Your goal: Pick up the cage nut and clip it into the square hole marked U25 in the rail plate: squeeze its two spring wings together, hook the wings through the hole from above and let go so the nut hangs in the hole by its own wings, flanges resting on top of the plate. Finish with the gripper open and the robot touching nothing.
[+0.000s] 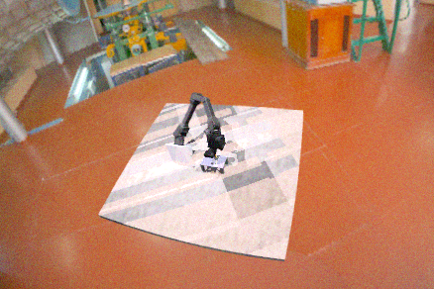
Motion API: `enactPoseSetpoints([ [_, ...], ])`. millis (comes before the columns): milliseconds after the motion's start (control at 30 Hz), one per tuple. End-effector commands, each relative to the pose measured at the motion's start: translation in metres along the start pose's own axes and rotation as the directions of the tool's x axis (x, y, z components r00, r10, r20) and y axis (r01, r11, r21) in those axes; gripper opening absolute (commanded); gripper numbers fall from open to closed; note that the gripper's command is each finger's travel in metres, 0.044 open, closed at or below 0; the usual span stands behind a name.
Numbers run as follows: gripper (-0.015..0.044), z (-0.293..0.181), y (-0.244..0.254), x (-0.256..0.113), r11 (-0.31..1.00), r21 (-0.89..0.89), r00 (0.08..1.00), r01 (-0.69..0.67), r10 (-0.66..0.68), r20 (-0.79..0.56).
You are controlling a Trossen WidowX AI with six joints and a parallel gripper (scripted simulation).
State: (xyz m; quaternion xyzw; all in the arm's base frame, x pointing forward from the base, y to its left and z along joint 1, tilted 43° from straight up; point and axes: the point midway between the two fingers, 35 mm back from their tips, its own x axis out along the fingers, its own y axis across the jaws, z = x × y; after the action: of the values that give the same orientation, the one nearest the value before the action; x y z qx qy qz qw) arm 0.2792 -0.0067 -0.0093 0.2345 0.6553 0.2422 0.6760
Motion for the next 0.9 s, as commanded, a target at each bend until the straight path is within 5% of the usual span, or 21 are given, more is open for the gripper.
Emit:
enactPoseSetpoints([
  [0, 0.0029, -0.0001, -0.0004, -0.0007, 1.0, 0.004, 1.0, 0.01, -0.01, 0.003],
  [867, 0.0029, 0.0, 0.0013, 0.0004, 0.999, 0.004, 0.999, 0.05, -0.05, 0.002],
])
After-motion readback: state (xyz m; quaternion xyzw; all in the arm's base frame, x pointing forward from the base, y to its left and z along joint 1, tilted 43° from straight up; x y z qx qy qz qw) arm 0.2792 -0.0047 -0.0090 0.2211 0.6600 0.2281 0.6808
